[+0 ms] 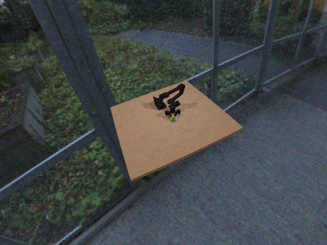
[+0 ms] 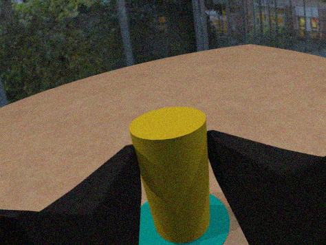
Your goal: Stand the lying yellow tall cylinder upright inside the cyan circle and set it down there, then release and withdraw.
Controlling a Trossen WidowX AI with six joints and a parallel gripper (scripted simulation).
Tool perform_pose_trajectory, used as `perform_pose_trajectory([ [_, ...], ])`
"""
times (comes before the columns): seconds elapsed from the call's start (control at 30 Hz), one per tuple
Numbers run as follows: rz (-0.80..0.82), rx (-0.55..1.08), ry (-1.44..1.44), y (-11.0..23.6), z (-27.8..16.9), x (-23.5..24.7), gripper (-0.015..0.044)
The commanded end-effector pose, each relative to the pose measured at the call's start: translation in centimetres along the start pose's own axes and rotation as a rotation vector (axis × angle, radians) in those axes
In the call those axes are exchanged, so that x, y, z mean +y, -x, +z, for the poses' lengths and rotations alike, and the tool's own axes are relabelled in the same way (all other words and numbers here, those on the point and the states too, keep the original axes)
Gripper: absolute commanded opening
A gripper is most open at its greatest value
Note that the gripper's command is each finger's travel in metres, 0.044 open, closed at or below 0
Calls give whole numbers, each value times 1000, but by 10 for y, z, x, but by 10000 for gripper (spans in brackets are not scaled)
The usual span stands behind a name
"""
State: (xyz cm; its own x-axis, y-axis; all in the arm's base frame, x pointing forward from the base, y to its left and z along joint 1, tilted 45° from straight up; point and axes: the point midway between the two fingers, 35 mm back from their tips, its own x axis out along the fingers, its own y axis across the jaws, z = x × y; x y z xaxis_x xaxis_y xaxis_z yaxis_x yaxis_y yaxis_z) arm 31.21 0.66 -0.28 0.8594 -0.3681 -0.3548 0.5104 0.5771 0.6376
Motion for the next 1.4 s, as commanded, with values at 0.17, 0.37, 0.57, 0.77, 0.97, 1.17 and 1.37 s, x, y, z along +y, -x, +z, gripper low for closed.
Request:
perform_pose_trajectory([
  [0.17,-1,-8,-9,-1,-1,0,105],
  [0.37,-1,-8,-9,-1,-1,0,184],
  [0.57,-1,-8,-9,-1,-1,0,341],
  [0.77,-1,-8,-9,-1,-1,0,400],
  [0.97,-3,-7,-12,-2,16,3,400],
  [1.17,-4,-8,-15,-1,40,5,400],
  [1.37,-3,-11,-16,2,63,4,400],
])
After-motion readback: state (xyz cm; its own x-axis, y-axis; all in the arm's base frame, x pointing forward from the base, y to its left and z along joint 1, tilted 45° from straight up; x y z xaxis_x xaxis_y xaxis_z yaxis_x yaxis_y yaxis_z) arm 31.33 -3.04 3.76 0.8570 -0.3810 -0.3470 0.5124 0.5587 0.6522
